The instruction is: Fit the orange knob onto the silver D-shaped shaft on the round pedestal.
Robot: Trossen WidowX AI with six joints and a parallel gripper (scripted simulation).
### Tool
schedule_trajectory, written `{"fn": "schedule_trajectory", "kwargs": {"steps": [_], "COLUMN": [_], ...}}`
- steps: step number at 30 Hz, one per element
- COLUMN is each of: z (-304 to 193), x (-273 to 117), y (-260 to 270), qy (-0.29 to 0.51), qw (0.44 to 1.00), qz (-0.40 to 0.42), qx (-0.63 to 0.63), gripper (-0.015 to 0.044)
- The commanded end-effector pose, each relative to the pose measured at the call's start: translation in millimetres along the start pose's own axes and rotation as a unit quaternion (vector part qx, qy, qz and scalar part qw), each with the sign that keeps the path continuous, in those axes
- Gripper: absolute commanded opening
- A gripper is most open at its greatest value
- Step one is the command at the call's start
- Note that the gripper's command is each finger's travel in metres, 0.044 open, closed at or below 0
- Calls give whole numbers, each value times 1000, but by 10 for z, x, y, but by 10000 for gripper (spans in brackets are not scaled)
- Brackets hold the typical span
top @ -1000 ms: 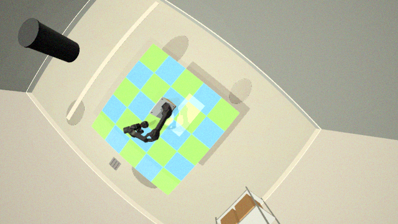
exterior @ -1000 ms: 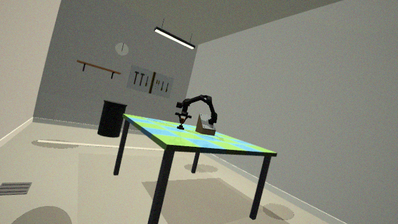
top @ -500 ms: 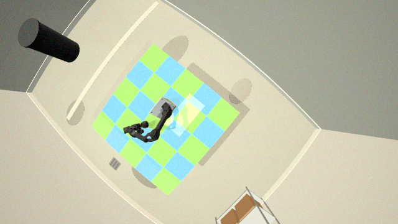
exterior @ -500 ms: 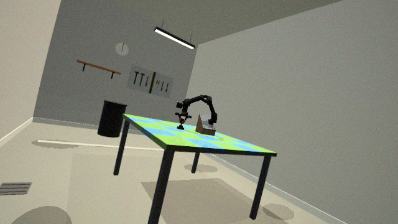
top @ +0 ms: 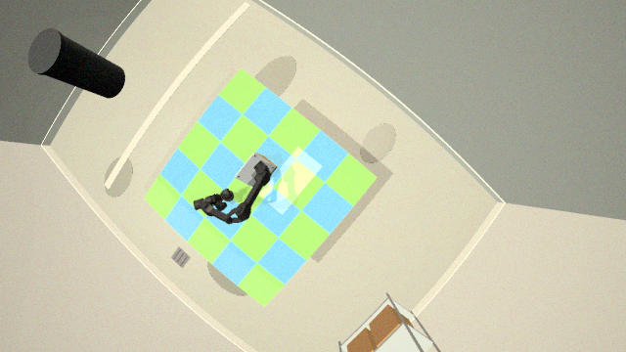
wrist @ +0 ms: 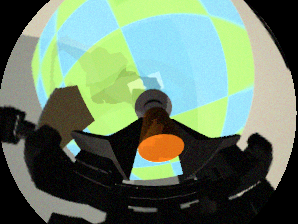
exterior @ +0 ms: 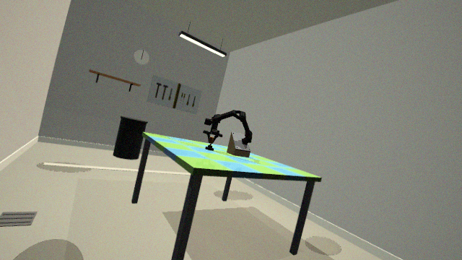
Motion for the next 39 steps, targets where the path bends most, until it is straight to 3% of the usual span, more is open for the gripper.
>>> {"fn": "schedule_trajectory", "kwargs": {"steps": [1, 31, 39], "z": [-1, 11, 2], "x": [17, -15, 4], "y": [4, 2, -3], "qy": [-1, -1, -1], "qw": [1000, 1000, 993], "qz": [0, 0, 0], "qx": [-17, -17, -122], "gripper": [0, 0, 0]}}
Point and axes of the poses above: the point midway between the two fingers, 35 mm back from their tips, its own x axis out along the fingers, its own y axis across the jaws, z = x × y, the point moved 10 cm from there along -x, back along the fingers, and after that the axes turned 2 degrees about x, right-handed, at the moved point
